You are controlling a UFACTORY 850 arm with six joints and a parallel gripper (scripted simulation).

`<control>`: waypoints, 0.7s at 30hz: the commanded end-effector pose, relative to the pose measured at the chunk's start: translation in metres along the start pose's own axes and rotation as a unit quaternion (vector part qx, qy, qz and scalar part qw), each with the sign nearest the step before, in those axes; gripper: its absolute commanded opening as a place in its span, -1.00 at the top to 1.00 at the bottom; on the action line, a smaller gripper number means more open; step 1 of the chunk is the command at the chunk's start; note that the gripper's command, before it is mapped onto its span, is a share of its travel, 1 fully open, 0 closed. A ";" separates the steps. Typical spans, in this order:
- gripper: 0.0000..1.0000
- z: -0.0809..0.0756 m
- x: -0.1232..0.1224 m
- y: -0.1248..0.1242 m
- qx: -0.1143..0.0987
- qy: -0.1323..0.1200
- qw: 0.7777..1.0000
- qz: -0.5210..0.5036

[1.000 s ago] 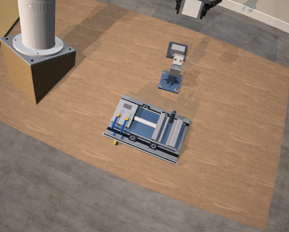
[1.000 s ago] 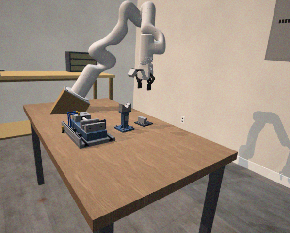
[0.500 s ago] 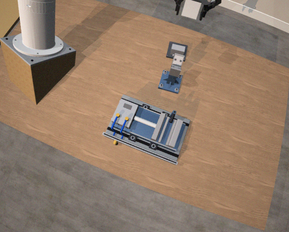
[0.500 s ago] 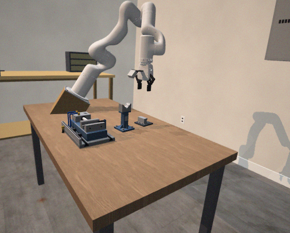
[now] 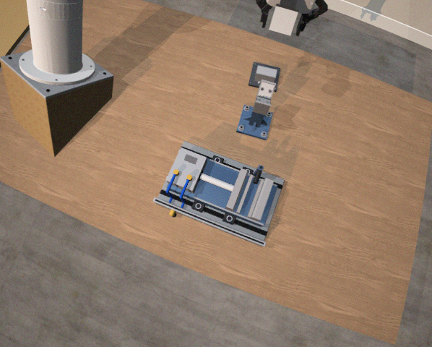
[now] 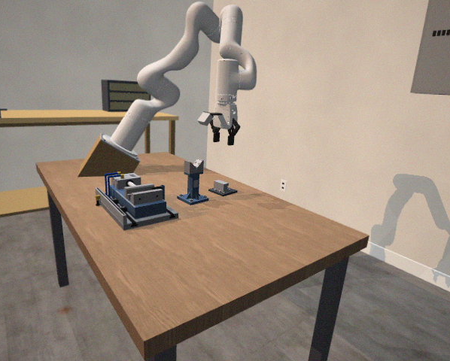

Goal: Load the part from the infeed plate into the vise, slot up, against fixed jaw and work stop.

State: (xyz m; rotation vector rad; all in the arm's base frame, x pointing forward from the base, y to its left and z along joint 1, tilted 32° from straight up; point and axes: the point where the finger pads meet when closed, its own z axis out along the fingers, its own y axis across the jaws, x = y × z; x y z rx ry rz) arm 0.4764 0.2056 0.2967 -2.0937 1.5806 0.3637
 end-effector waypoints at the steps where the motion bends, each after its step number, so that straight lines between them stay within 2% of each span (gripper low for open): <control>1: -0.78 0.004 0.000 -0.001 0.001 0.000 1.000 0.000; 21: -0.78 0.043 0.000 -0.001 0.001 0.000 1.000 0.000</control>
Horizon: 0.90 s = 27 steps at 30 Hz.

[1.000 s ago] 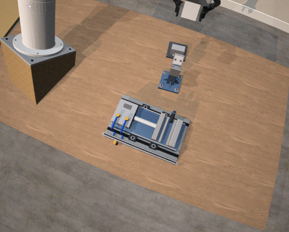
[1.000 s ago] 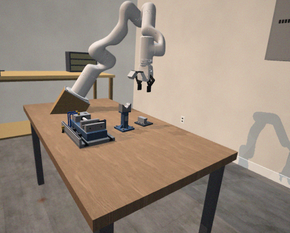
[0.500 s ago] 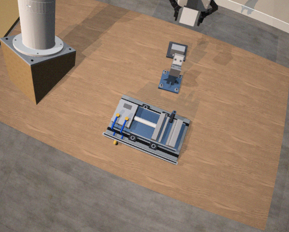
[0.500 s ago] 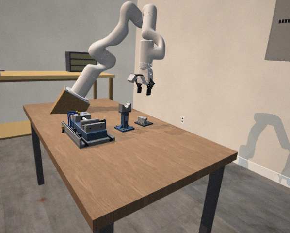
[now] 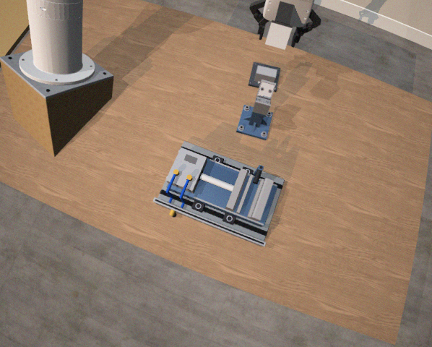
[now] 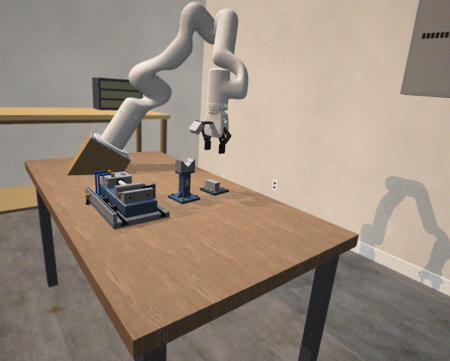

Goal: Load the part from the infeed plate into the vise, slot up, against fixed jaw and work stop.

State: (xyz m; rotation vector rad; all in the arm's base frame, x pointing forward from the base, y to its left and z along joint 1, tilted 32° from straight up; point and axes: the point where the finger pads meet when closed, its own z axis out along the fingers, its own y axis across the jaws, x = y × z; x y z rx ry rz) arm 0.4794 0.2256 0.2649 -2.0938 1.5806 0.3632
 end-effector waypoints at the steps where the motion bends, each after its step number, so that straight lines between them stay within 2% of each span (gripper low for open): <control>1: -0.78 0.008 0.000 -0.001 0.001 0.000 1.000 0.000; 27: -0.78 0.065 0.000 -0.001 0.001 0.000 1.000 0.000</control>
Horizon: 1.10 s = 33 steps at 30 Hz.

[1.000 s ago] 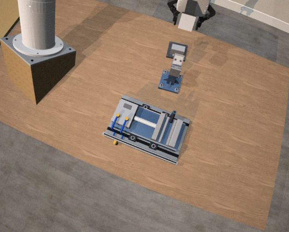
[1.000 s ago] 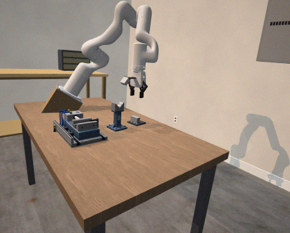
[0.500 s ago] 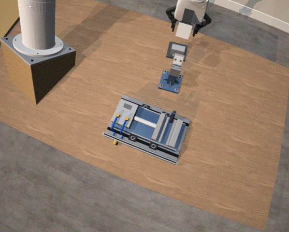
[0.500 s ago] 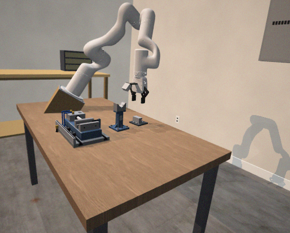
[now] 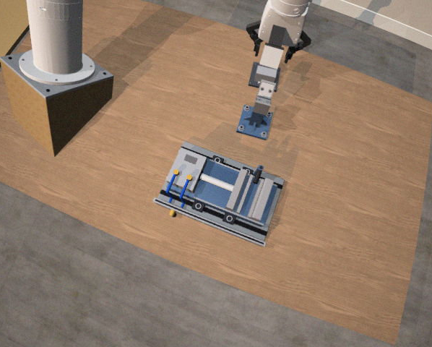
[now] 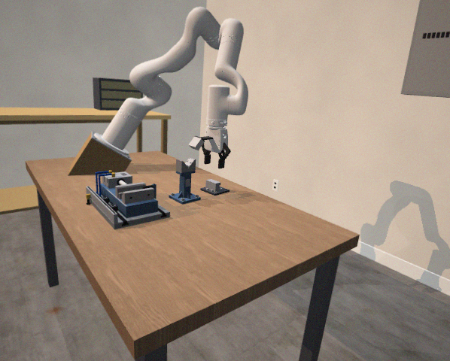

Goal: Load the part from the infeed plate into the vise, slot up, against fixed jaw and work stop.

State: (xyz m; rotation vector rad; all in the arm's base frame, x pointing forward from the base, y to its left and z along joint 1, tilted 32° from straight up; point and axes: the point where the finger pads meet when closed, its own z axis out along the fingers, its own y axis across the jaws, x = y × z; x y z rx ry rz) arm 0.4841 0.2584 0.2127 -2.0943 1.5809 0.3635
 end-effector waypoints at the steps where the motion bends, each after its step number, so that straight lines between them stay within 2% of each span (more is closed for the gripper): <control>1: -0.78 0.003 0.000 -0.001 0.001 0.000 1.000 0.000; 16: -0.78 0.037 0.000 -0.001 0.001 0.000 1.000 0.000; 33: -0.78 0.063 0.000 -0.001 0.001 0.000 1.000 0.000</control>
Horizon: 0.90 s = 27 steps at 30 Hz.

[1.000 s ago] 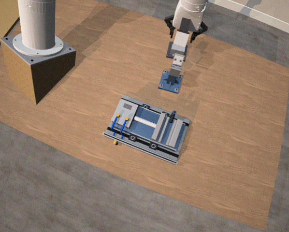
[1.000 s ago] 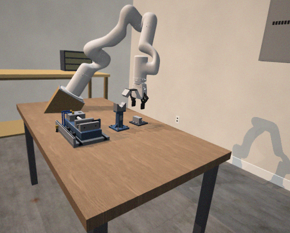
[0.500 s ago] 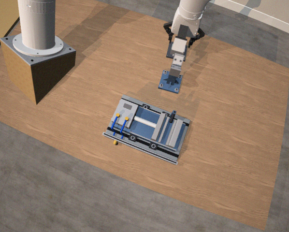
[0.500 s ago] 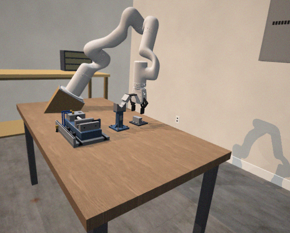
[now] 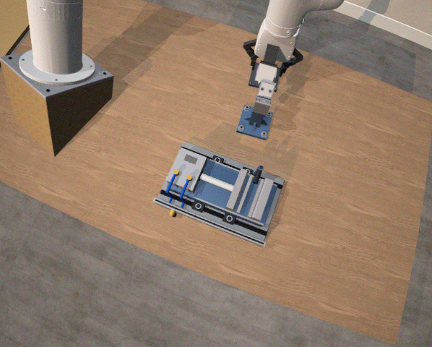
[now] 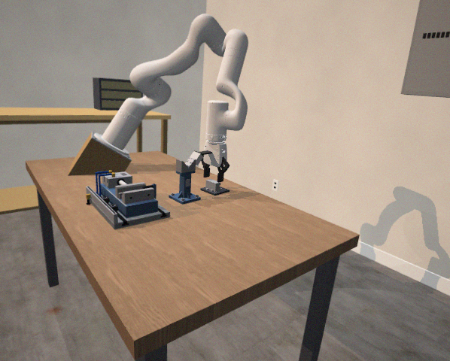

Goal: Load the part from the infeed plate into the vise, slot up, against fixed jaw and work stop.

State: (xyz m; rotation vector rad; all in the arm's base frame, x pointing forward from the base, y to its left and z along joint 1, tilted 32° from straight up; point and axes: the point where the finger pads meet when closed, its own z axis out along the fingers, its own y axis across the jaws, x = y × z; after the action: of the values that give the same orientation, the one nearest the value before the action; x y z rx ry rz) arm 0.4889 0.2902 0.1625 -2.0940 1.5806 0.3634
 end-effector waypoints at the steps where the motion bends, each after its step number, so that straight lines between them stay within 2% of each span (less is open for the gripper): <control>1: -0.78 0.003 0.000 -0.001 0.001 0.000 1.000 0.000; 16: -0.78 0.019 0.000 -0.001 0.001 0.000 1.000 0.000; 27: -0.78 0.025 0.000 -0.001 0.001 0.000 1.000 0.000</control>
State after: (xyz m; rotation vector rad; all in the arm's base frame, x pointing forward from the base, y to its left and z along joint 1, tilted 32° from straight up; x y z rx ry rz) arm 0.4908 0.3031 0.1420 -2.0938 1.5803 0.3633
